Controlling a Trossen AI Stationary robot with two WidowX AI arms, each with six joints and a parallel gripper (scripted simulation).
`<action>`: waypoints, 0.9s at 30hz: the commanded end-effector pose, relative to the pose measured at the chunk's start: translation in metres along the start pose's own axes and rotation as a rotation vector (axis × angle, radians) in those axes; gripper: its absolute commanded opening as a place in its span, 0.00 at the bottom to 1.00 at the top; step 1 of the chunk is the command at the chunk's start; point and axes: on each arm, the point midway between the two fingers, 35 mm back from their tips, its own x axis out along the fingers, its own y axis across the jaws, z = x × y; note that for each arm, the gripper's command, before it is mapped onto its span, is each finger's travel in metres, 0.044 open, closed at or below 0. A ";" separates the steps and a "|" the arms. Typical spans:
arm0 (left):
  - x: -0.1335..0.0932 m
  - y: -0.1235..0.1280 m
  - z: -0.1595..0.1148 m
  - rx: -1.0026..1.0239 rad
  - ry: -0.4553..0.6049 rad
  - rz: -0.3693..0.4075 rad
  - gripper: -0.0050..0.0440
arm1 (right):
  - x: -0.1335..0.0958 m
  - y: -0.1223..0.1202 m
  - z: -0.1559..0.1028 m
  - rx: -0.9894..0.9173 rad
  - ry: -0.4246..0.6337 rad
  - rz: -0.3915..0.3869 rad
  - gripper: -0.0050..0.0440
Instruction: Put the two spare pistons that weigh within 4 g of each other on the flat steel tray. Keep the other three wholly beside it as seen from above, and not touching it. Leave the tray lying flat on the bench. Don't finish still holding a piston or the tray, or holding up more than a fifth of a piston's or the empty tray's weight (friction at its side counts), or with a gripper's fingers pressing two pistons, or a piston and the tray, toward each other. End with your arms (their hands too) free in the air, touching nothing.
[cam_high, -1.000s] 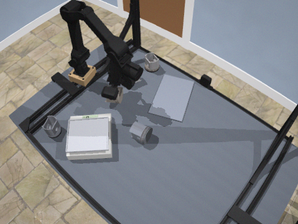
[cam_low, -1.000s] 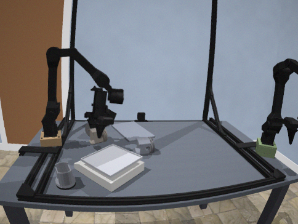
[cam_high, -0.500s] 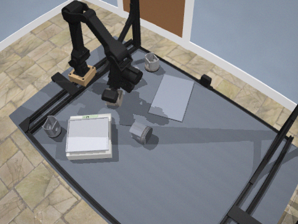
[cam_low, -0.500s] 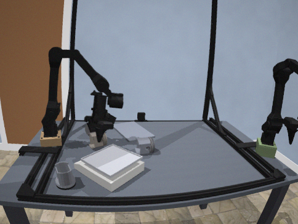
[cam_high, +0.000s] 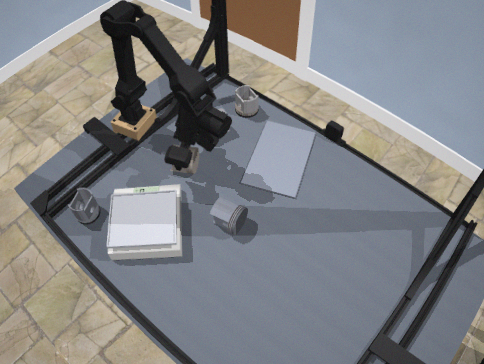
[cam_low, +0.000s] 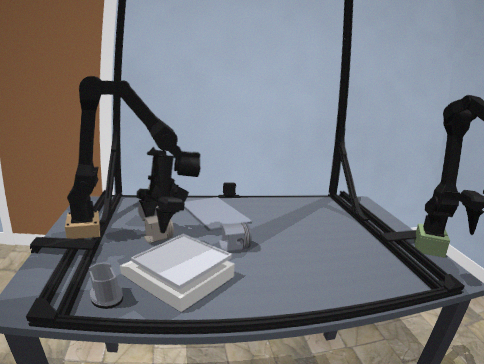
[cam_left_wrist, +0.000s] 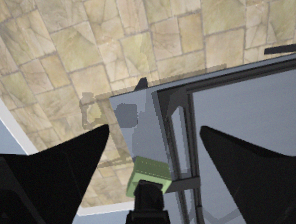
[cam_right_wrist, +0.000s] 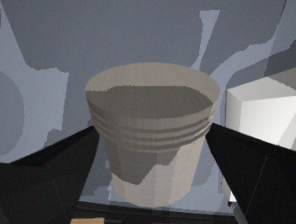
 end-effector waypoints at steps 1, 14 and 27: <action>0.000 0.000 0.000 0.001 0.001 -0.002 1.00 | 0.000 0.000 0.000 -0.004 0.001 -0.001 0.87; 0.000 0.000 0.000 0.001 0.001 -0.002 1.00 | -0.010 0.000 0.000 -0.004 0.001 -0.001 0.87; 0.000 0.000 0.000 0.001 0.001 -0.002 1.00 | -0.028 0.000 0.000 -0.004 0.001 -0.001 0.87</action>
